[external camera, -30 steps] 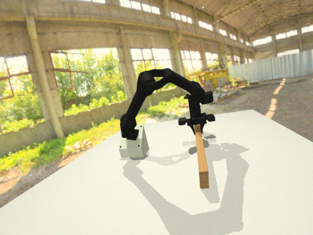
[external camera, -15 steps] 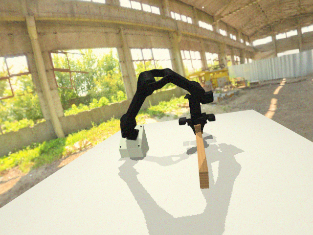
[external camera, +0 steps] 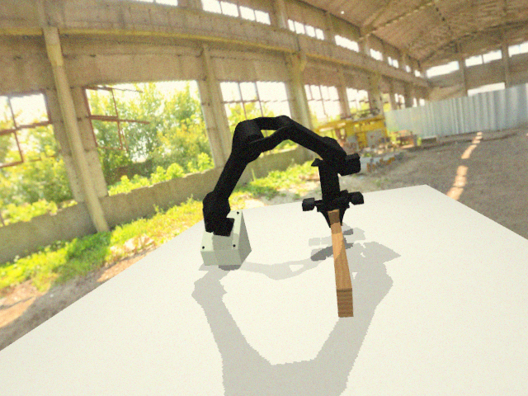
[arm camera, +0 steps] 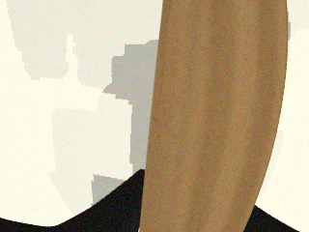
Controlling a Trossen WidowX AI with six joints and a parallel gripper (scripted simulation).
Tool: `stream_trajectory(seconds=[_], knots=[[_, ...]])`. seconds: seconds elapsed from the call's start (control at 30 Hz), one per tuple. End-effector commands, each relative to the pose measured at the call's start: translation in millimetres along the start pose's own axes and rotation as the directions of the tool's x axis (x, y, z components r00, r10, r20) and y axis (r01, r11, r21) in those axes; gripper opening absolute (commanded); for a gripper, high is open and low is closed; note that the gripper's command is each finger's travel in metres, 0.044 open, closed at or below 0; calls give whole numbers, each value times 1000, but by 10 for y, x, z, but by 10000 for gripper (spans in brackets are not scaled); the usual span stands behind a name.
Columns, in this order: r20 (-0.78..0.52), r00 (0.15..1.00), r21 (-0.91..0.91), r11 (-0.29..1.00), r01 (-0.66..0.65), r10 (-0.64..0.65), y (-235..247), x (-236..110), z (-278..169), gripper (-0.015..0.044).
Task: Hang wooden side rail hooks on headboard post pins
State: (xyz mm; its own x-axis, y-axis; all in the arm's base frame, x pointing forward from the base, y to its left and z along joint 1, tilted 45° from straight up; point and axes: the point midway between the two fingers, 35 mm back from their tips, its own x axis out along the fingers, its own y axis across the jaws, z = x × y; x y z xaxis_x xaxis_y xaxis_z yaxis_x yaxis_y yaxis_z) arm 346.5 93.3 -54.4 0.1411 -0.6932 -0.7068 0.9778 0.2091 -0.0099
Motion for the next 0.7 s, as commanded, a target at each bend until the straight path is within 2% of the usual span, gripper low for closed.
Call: stream_trajectory(seconds=[0.0, 0.67], knots=[[-6, 1000, -1, 1000, -14, 14, 35, -41, -30, 0], [-6, 1000, -1, 1000, -15, 15, 48, -58, -46, 0]])
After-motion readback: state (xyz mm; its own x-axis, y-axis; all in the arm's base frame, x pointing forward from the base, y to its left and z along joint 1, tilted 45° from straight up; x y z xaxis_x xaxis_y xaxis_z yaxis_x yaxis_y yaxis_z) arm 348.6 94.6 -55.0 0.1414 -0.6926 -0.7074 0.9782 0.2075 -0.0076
